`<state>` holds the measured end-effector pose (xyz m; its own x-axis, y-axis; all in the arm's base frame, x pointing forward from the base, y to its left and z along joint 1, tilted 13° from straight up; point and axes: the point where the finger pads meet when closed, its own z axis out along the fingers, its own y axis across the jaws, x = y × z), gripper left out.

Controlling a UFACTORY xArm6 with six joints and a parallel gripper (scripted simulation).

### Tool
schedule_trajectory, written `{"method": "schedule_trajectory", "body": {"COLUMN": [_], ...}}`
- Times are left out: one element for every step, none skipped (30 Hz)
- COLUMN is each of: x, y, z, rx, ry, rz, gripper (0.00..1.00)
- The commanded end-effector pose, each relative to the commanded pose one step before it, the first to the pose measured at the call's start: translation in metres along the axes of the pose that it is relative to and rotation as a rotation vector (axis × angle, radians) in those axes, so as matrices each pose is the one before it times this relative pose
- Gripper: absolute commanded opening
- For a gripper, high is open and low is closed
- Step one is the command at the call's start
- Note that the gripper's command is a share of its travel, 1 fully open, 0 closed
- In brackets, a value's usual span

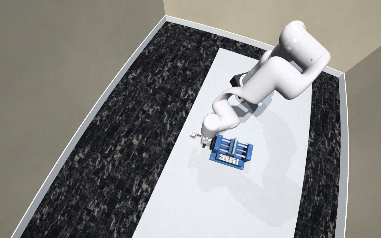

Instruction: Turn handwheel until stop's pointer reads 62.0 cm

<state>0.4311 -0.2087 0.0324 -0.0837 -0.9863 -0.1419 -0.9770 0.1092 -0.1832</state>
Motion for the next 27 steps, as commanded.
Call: {"method": "schedule_trajectory", "body": {"x": [0.00035,0.0,0.0,0.0,0.0,0.0,0.0,0.0,0.0,0.0,0.0,0.0,0.0,0.0,0.0,0.0,0.0,0.0,0.0,0.0,0.0,0.0,0.0,0.0,0.0,0.0,0.0], "y": [-0.00359,-0.00092,-0.0009,-0.0009,-0.00087,-0.00085,-0.00083,-0.0008,-0.00078,-0.00076,-0.00075,-0.00073,-0.00071,-0.00069,-0.00066,-0.00064,0.0,0.0,-0.00062,-0.0006,-0.00059,-0.00057,-0.00055,-0.00052,-0.0005,-0.00048,-0.00046], "z": [-0.00005,0.00017,0.00016,0.0,0.0,0.0,0.0,0.0,0.0,-0.00003,-0.00013,-0.00013,-0.00012,-0.00012,-0.00012,-0.00011,0.0,0.0,-0.00011,-0.00012,-0.00021,-0.0002,-0.00019,-0.00019,-0.00018,-0.00017,-0.00017], "rx": [0.00189,0.0,0.0,0.0,0.0,0.0,0.0,0.0,0.0,0.0,0.0,0.0,0.0,0.0,0.0,0.0,0.0,0.0,0.0,0.0,0.00001,0.0,0.0,0.0,0.0,0.0,0.0], "ry": [0.00104,0.0,0.0,-0.00001,0.0,0.0,0.0,0.0,0.0,0.0,-0.00001,0.0,0.0,0.0,0.0,0.0,0.0,0.0,0.00001,0.00001,-0.00001,-0.00001,0.0,0.0,0.0,0.0,0.0], "rz": [-0.00018,0.0,0.0,0.0,0.0,0.0,0.0,0.0,0.0,0.0,0.0,0.0,0.0,0.0,0.0,0.0,0.0,0.0,0.0,0.0,0.0,0.0,0.0,0.0,0.0,0.0,0.0], "gripper": [0.06,0.06,0.06,0.06,0.06,0.06,0.06,0.06,0.06,0.06,0.06,0.06,0.06,0.06,0.06,0.06,0.06,0.06,0.06,0.06,0.06,0.06,0.06,0.06,0.06,0.06,0.06]}}
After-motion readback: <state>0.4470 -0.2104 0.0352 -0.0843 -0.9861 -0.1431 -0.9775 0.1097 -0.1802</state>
